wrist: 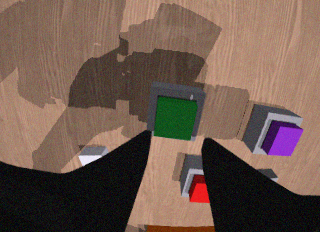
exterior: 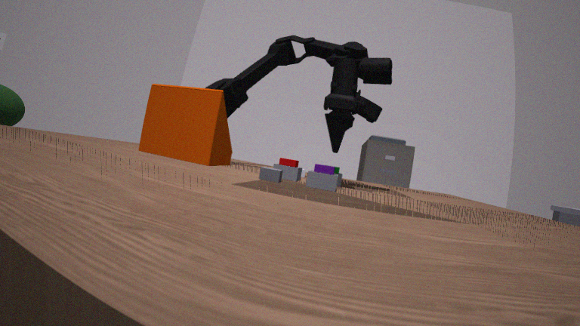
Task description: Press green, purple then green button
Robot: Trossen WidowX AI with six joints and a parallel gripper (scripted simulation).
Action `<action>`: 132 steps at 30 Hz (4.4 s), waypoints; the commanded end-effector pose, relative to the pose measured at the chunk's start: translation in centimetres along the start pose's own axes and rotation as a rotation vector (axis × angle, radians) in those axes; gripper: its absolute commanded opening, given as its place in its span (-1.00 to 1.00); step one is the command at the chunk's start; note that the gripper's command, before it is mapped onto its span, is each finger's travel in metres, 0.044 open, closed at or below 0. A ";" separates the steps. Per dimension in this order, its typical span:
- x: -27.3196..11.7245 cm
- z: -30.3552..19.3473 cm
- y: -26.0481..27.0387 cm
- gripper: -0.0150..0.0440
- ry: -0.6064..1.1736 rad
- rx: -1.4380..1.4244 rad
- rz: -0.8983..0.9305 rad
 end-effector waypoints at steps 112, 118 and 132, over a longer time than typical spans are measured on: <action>1.1 -3.0 -11.2 -0.42 0.003 0.007 0.000; 2.1 -3.0 -11.2 -0.42 0.003 0.007 0.000; 3.9 -3.0 -11.1 -0.42 0.003 0.007 0.001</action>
Point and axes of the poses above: the point midway between the two fingers, 35 mm back from their tips, its own x axis out along the fingers, its own y axis across the jaws, z = x × y, the point moved 4 cm from there along -x, back along the fingers, and after that the axes turned 10 degrees about -x, right-handed, at the moved point
